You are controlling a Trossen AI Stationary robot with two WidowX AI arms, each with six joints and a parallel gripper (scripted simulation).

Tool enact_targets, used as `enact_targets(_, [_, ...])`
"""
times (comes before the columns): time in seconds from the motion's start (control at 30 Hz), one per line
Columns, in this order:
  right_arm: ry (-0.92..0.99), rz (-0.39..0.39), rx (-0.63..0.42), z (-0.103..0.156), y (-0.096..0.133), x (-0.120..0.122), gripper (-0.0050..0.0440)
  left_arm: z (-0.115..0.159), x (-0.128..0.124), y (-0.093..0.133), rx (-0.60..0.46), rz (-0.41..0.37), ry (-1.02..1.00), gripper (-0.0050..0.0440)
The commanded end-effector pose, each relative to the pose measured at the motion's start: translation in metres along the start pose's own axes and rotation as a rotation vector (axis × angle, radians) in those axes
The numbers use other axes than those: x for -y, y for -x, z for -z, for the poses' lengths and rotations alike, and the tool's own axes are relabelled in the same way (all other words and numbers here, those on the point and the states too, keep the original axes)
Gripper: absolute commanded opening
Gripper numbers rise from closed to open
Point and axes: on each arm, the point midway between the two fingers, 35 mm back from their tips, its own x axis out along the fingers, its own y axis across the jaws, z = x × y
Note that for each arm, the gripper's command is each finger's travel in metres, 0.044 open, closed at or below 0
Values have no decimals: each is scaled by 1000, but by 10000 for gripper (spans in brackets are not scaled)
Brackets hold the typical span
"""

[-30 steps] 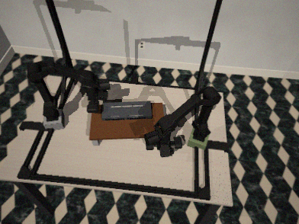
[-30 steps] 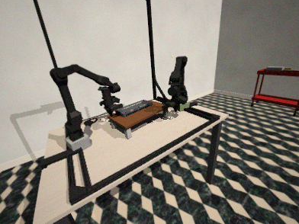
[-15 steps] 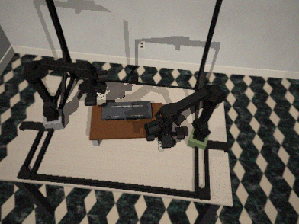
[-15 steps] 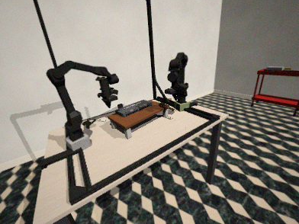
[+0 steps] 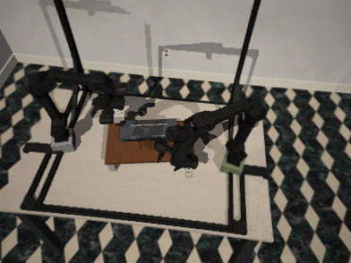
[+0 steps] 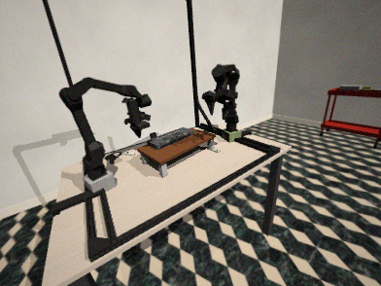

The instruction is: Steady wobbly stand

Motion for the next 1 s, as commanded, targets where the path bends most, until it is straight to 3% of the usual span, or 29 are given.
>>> enact_targets(0.0, [0, 0, -1, 0, 0, 0, 0, -9, 12, 2, 27, 46, -25, 440])
enact_targets(0.13, [0, 0, 0, 0, 0, 0, 0, -12, 18, 8, 49, 72, -30, 440])
enact_targets(0.3, [0, 0, 0, 0, 0, 0, 0, -46, 68, 43, 204, 274, -119, 440])
enact_targets(0.47, [0, 0, 0, 0, 0, 0, 0, -75, 112, 92, 379, 462, -204, 440])
enact_targets(0.67, [0, 0, 0, 0, 0, 0, 0, -75, 112, 92, 379, 462, -204, 440])
enact_targets(0.97, [0, 0, 0, 0, 0, 0, 0, -109, 161, 197, 695, 731, -316, 440])
